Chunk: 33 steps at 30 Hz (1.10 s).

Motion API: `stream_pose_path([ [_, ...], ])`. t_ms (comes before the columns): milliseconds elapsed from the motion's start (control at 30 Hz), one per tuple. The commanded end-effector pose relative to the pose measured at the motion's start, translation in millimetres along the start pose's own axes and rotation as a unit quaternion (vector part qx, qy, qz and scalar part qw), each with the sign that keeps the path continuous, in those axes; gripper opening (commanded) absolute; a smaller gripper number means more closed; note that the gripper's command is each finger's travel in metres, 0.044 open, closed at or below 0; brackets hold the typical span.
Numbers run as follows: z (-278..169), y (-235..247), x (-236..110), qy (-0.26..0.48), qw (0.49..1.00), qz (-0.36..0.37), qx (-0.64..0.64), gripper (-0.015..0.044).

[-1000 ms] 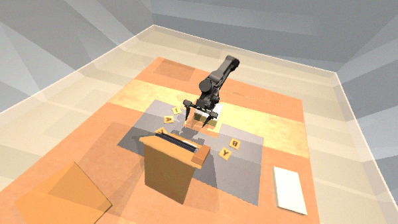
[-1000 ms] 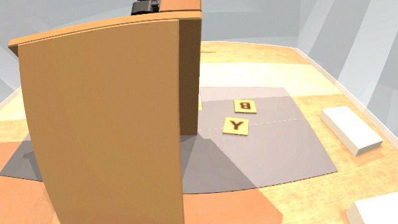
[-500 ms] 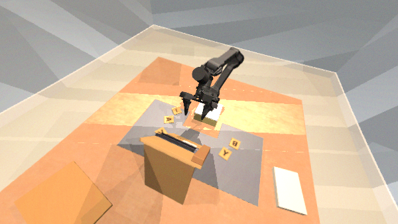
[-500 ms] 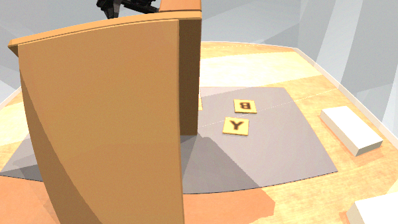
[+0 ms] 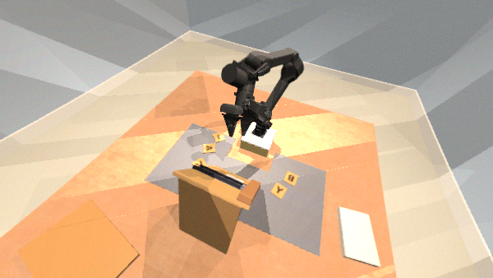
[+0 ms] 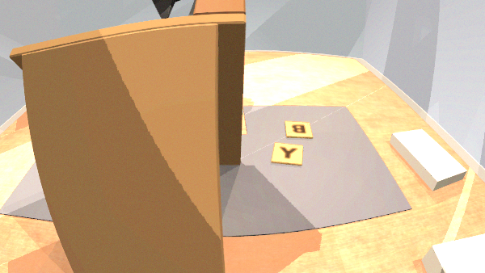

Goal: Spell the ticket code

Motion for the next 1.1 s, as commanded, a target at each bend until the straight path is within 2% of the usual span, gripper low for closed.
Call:
stream_pose_path([
  [0,2,-36,-14,-0.045,0.985,0.031,-0.166,0.044],
  [633,2,-36,-14,-0.045,0.985,0.031,-0.166,0.044],
  [833,-23,-43,-30,-0.044,0.985,0.032,-0.166,0.044],
  [1067,-24,-44,-31,-0.044,0.985,0.031,-0.166,0.044],
])
Point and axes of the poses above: the point midway between the two fingers, 35 mm back from their tips, its own x axis out along the fingers, its own y axis across the jaws, z = x × y, the point moved 1 cm from there along -x, back along the fingers, and after that the axes turned 10 degrees about x, right-handed, at the moved point
